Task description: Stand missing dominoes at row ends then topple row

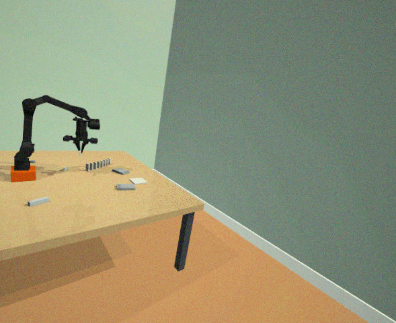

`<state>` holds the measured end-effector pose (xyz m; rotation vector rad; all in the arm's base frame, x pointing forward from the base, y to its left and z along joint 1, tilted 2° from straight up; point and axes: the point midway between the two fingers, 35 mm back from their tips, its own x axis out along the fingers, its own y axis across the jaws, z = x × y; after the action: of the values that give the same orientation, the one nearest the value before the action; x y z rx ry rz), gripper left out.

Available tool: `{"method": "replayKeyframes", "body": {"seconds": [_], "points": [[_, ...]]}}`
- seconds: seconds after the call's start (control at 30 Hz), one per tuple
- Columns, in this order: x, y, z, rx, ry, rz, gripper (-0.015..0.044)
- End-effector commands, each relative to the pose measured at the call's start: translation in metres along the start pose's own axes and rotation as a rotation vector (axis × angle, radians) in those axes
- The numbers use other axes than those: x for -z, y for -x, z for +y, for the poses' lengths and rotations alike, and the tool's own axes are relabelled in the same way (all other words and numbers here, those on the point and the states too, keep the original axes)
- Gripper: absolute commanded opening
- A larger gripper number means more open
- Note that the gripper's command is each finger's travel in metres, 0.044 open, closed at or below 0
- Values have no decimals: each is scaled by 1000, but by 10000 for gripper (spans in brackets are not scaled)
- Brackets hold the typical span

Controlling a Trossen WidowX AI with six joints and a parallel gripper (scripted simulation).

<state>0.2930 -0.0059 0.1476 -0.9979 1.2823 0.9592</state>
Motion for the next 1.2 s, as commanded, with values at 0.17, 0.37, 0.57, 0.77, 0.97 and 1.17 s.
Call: {"method": "replayKeyframes", "body": {"seconds": [0.17, 0.37, 0.57, 0.77, 0.97, 1.17], "points": [[78, 5, -31, -1, -419, 11, 22], [133, 5, -41, 3, -688, 15, 22], [131, -4, -36, -51, -650, -53, 22], [125, -23, -24, -149, -570, -236, 22], [122, -35, -14, -193, -518, -431, 22], [118, -41, -8, -192, -475, -634, 22]]}}
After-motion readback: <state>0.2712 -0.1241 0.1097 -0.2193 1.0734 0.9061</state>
